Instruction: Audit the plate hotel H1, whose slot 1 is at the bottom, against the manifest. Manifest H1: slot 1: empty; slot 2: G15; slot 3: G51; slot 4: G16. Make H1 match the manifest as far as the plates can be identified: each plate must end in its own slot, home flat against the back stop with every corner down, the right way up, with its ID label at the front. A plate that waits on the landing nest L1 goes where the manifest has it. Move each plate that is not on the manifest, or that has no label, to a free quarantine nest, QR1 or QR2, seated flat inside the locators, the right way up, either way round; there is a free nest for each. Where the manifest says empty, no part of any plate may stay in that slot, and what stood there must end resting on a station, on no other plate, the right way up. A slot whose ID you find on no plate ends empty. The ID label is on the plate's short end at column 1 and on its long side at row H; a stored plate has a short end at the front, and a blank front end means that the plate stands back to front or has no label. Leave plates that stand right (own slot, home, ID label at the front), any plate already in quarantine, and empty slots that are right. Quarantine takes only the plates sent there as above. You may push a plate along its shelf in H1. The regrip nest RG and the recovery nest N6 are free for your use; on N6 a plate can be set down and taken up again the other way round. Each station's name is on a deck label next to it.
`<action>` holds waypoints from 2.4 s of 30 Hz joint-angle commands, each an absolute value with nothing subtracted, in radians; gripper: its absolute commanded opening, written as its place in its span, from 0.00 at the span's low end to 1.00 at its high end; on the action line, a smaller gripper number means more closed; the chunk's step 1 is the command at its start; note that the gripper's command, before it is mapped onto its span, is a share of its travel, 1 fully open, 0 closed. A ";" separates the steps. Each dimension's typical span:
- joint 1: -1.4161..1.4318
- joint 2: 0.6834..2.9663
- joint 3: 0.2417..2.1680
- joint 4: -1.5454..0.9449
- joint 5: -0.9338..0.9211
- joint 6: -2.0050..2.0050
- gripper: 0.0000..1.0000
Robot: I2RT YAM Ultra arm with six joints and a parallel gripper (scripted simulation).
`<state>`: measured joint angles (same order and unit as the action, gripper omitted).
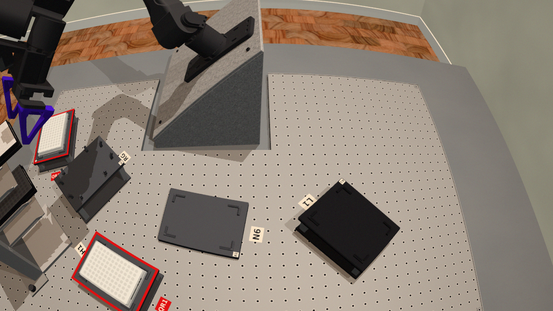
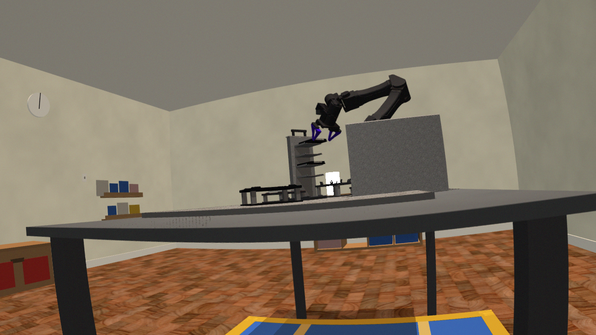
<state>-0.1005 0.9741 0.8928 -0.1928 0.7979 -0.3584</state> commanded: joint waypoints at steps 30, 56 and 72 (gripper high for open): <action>0.012 0.800 0.773 -0.275 0.903 -0.308 1.00; 0.050 0.732 0.717 -0.305 0.939 -0.288 0.00; 0.044 0.739 0.722 -0.299 0.933 -0.292 0.00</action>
<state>0.0433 0.7372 0.7158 -0.3038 0.9386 -0.2897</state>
